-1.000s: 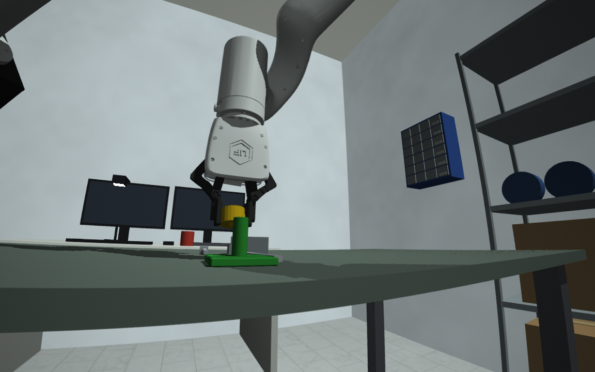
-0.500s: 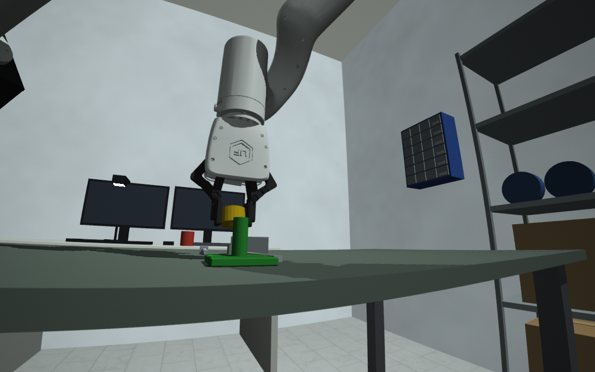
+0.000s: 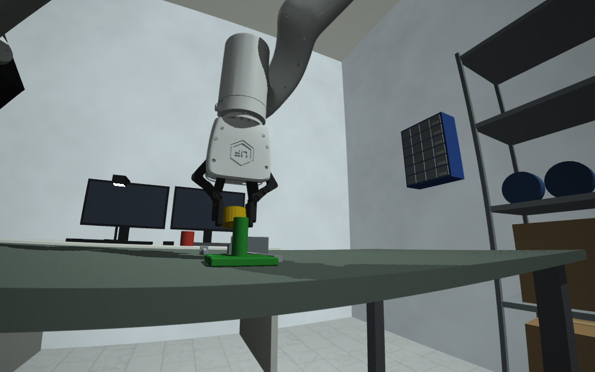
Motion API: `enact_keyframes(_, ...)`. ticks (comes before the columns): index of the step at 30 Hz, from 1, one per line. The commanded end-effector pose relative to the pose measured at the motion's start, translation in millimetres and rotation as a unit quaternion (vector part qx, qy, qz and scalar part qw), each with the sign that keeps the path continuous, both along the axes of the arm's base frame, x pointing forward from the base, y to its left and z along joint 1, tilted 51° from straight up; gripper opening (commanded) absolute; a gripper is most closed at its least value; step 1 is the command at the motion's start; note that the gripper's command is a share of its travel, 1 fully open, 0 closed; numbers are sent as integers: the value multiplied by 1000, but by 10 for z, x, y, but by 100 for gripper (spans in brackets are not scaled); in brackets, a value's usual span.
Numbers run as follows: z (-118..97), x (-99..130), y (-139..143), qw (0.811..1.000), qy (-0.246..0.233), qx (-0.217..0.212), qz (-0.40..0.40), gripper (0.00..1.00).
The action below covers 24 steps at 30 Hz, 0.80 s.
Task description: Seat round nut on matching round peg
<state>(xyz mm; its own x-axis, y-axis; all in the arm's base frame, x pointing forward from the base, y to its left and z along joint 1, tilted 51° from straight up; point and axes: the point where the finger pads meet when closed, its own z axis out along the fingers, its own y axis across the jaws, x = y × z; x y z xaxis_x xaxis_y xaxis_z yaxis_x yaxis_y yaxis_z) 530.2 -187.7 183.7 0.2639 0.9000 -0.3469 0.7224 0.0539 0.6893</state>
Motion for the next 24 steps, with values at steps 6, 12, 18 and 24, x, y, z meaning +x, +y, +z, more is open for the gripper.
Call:
enact_keyframes(6,7,14,10,1000,-2,11,10,0)
enact_keyframes(12,10,23,17,1000,-3,21,20,0)
enact_keyframes(18,13,26,22,999,-3,28,27,0)
enact_keyframes(24,16,26,28,999,-2,40,37,0)
